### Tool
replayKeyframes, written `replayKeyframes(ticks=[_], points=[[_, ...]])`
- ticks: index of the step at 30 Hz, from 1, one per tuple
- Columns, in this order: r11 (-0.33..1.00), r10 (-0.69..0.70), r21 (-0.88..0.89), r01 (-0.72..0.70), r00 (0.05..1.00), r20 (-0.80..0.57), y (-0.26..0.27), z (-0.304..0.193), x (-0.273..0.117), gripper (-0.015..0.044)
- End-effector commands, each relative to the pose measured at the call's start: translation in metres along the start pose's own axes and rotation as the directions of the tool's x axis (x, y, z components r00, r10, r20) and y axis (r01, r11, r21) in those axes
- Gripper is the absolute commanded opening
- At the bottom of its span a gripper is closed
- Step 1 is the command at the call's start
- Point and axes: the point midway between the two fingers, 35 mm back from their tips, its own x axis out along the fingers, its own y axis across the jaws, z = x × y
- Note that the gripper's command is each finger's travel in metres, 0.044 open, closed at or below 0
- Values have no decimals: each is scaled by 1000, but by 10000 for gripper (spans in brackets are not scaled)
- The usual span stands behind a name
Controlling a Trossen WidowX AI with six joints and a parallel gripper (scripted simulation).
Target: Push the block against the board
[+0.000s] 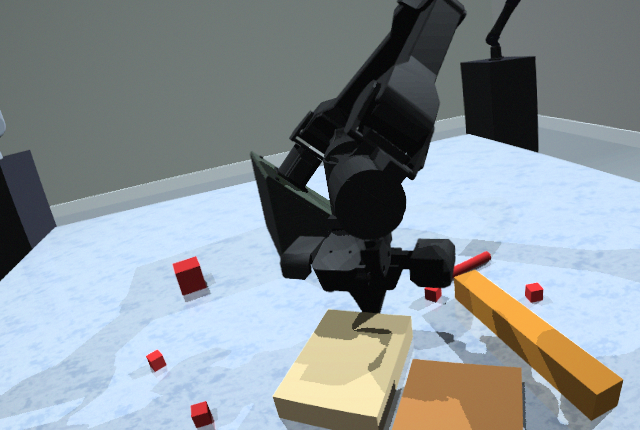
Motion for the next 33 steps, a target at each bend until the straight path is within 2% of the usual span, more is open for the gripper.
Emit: replayKeyframes(ticks=[1, 33], points=[[1000, 1, -2, -1, 1000, -2, -1, 5, 1, 0], [1000, 1, -3, -1, 1000, 0, -1, 28, 1, 0]])
